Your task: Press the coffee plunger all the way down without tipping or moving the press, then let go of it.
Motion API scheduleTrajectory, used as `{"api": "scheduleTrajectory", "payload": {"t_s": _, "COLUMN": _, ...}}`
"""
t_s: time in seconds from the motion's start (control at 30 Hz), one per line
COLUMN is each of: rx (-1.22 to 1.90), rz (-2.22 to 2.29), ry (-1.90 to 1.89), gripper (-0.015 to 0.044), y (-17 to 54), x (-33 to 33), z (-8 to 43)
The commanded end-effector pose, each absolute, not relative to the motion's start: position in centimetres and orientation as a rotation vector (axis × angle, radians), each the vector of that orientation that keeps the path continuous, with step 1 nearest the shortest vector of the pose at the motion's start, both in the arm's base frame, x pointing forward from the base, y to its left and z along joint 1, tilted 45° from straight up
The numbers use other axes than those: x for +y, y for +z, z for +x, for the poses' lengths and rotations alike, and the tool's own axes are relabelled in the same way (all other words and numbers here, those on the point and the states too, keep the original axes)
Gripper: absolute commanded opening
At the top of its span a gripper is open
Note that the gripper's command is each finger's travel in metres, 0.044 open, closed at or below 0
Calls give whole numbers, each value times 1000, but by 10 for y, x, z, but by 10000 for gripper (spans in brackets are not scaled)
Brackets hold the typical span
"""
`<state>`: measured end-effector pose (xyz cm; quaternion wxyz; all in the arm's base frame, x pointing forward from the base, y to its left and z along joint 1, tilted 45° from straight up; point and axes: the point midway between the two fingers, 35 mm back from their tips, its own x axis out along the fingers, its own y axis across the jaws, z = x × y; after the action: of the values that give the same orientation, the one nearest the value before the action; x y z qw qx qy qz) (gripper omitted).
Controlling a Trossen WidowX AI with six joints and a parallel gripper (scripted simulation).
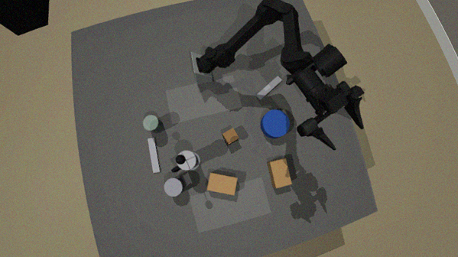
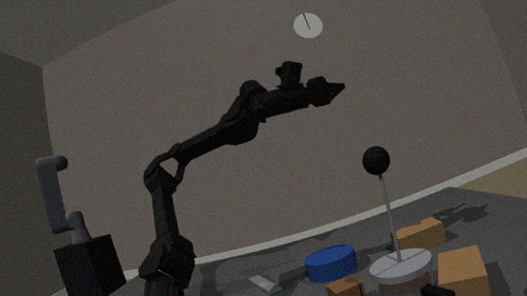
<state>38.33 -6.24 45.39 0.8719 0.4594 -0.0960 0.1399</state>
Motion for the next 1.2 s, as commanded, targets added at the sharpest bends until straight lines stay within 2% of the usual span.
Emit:
{"api": "scheduleTrajectory", "payload": {"t_s": 0.0, "rx": -89, "rz": 901, "ry": 162, "gripper": 440, "y": 406, "x": -101, "z": 402}}
{"api": "scheduleTrajectory", "payload": {"t_s": 0.3, "rx": 209, "rz": 793, "ry": -80, "gripper": 440, "y": 282, "x": -201, "z": 400}}
{"api": "scheduleTrajectory", "payload": {"t_s": 0.67, "rx": 521, "rz": 831, "ry": -189, "gripper": 440, "y": 142, "x": -289, "z": 321}}
{"api": "scheduleTrajectory", "payload": {"t_s": 0.8, "rx": 561, "rz": 864, "ry": -184, "gripper": 440, "y": 119, "x": -299, "z": 296}}
{"api": "scheduleTrajectory", "payload": {"t_s": 1.17, "rx": 559, "rz": 864, "ry": -180, "gripper": 440, "y": 76, "x": -255, "z": 300}}
